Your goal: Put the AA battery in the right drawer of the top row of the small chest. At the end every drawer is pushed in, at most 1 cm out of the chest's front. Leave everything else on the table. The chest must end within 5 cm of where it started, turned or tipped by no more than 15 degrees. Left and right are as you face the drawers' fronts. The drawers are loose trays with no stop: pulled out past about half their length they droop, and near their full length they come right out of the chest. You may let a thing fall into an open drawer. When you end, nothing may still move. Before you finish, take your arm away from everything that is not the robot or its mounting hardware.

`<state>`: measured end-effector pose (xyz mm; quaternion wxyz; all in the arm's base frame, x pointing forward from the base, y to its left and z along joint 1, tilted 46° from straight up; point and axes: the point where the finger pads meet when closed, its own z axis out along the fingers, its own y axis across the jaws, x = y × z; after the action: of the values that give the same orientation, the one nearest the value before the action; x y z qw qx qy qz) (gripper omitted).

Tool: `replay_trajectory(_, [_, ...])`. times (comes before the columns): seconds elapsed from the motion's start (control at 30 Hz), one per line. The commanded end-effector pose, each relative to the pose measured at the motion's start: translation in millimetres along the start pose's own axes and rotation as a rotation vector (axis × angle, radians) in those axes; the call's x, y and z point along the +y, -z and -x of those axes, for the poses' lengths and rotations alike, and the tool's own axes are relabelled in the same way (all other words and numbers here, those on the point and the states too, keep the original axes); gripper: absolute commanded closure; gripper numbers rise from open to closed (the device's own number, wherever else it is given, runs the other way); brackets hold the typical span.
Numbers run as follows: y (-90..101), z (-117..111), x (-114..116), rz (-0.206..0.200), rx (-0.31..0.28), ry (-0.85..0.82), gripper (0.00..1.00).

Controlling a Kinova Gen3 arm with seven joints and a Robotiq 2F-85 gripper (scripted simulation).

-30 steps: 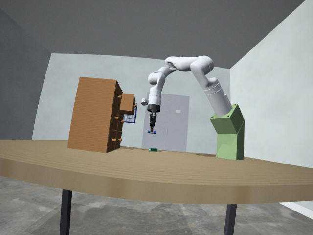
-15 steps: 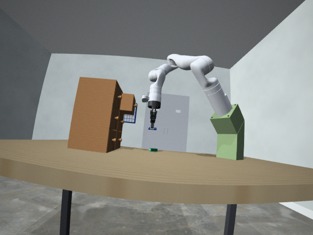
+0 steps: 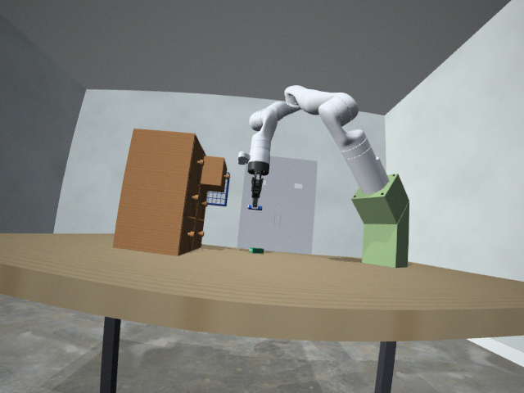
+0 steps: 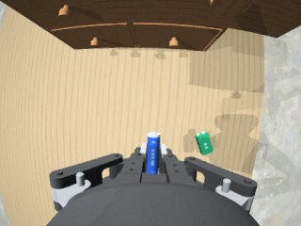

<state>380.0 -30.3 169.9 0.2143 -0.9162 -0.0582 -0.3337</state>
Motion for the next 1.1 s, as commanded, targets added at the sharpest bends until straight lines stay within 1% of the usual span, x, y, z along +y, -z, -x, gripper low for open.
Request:
replay_trajectory(0.0, [9.9,-0.8,5.6,0.015,0.003,0.001,0.91])
replay_trajectory(0.13, [20.3,-1.2,5.6,0.015,0.003,0.001,0.91])
replay_trajectory(0.2, [20.3,-1.2,5.6,0.015,0.003,0.001,0.91])
replay_trajectory(0.43, [42.2,-1.4,5.2,0.014,0.004,0.001,0.91])
replay_trajectory(0.7, [72.9,-1.7,4.6,0.014,0.004,0.001,0.91])
replay_trajectory(0.77, [72.9,-1.7,4.6,0.014,0.004,0.001,0.91])
replay_trajectory(1.07, [111.0,-2.1,3.9,0.013,0.004,0.001,0.91])
